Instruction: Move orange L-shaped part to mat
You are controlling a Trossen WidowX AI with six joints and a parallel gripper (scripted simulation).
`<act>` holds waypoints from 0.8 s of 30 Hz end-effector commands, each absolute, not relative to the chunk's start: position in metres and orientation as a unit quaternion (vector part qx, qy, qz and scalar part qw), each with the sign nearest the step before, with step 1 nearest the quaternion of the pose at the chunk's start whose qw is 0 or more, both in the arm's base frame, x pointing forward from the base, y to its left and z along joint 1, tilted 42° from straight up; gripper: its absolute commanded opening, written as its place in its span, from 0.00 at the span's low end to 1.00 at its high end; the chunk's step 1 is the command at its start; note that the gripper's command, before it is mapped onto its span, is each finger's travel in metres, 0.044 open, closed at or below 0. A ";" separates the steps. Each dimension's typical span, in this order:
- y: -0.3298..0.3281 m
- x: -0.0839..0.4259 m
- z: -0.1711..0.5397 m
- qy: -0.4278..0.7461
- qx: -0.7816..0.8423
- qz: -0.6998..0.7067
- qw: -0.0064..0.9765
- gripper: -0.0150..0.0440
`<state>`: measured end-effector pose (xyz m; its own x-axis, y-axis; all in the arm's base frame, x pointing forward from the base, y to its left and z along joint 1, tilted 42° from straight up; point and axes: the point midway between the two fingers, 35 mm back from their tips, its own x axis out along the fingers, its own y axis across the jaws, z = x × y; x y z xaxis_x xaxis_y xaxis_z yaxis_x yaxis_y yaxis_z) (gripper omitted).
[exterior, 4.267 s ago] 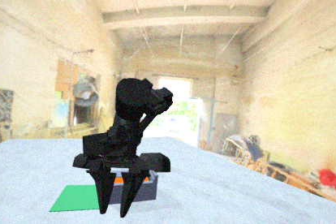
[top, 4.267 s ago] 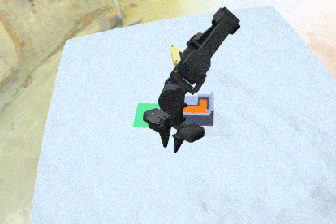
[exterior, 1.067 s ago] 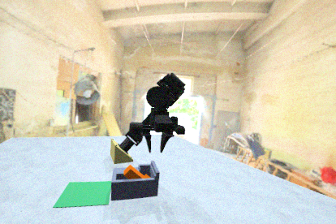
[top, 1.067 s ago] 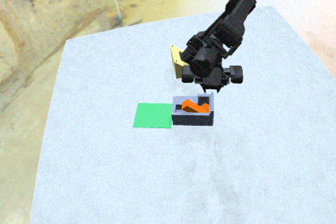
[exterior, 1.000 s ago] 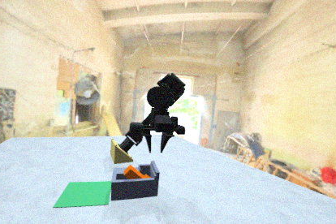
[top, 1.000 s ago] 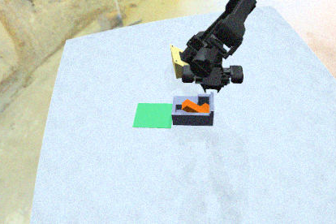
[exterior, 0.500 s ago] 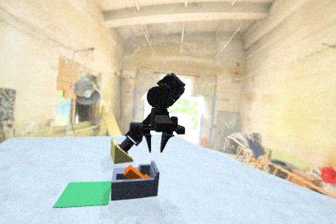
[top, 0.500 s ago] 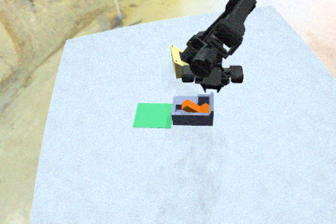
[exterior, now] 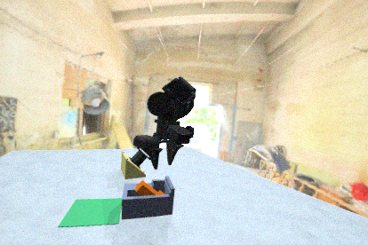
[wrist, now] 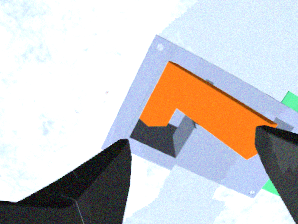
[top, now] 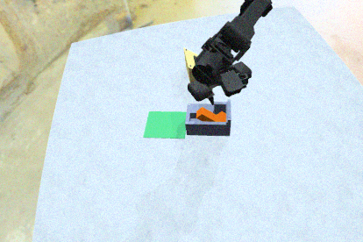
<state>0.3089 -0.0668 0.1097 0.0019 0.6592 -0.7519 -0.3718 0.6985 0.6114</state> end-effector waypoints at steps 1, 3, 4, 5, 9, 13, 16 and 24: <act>-0.083 0.308 0.096 0.517 -0.028 0.486 0.704 0.73; -0.089 0.306 0.091 0.472 -0.090 0.530 0.698 0.73; -0.093 0.306 0.088 0.449 -0.121 0.551 0.693 0.73; -0.096 0.305 0.085 0.424 -0.152 0.571 0.686 0.73; -0.103 0.303 0.078 0.358 -0.226 0.616 0.664 0.73; -0.103 0.303 0.078 0.358 -0.226 0.616 0.664 0.73; -0.103 0.303 0.078 0.358 -0.226 0.616 0.664 0.73; -0.086 0.303 0.058 0.358 -0.226 0.616 0.665 0.73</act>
<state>0.3039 -0.0943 0.0657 -0.0114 0.6522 -0.7579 -0.9801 0.1430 0.1378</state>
